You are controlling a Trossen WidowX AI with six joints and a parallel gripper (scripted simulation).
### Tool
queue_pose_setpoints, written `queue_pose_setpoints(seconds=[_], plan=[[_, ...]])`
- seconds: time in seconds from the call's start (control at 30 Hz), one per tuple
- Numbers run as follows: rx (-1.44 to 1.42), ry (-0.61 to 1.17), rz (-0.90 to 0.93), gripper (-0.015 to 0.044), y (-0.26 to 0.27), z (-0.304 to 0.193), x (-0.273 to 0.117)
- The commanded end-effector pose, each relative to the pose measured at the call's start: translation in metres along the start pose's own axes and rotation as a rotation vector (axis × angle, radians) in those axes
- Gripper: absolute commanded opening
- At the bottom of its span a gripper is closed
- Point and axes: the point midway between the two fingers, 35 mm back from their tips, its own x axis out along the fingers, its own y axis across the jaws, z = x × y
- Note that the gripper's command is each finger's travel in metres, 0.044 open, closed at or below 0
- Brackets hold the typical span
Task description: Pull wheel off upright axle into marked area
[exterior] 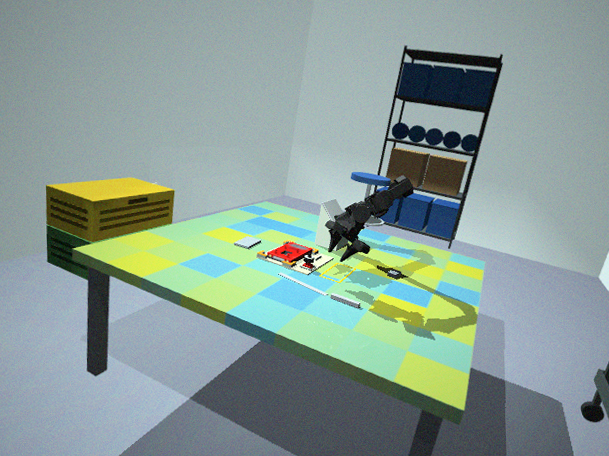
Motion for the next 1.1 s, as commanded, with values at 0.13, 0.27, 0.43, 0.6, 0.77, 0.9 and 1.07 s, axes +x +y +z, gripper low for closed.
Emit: queue_pose_setpoints(seconds=[0.13,0.27,0.43,0.6,0.77,0.9,1.07], plan=[[0.792,0.269,-0.041,0.03,-0.102,0.0,0.011],[1.158,0.391,-0.047,0.03,-0.137,-0.005,0.009],[1.176,0.397,-0.047,0.03,-0.139,-0.006,0.009],[1.176,0.397,-0.047,0.03,-0.139,-0.006,0.009],[1.175,0.396,-0.046,0.03,-0.138,0.002,0.012],[1.175,0.396,-0.046,0.03,-0.138,0.003,0.012],[1.175,0.396,-0.046,0.03,-0.136,0.005,0.013]])
